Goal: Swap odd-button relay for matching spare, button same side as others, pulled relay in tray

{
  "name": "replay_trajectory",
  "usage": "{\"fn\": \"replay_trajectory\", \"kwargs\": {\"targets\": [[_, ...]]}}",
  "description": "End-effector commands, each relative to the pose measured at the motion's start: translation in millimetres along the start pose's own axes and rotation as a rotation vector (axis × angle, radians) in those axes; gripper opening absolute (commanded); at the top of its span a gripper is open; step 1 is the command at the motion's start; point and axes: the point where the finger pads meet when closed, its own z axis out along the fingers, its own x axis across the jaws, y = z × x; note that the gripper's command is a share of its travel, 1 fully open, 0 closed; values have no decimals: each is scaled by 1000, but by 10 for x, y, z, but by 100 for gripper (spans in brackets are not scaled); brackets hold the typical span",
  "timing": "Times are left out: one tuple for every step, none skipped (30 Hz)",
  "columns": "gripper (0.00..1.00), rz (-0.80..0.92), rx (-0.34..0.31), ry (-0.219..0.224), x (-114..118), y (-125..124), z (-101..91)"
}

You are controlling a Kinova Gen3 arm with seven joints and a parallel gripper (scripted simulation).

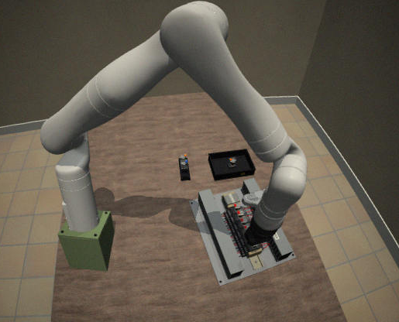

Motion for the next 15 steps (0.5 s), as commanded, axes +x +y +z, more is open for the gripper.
{"fn": "replay_trajectory", "kwargs": {"targets": [[0,2,0,4,9,1,7],[0,2,0,4,9,1,9],[0,2,0,4,9,0,11],[0,3,0,4,10,0,13],[0,3,0,4,10,0,15],[0,3,0,5,10,-1,17],[0,3,1,5,11,-1,19],[0,3,1,5,11,-1,19],[0,3,1,5,11,-1,19],[0,1,-2,2,7,7,-7],[0,1,-1,3,6,6,-9],[0,1,-1,3,6,5,-11],[0,1,-1,3,5,4,-12],[0,1,-1,3,5,3,-14],[0,1,-1,3,4,1,-16]]}}
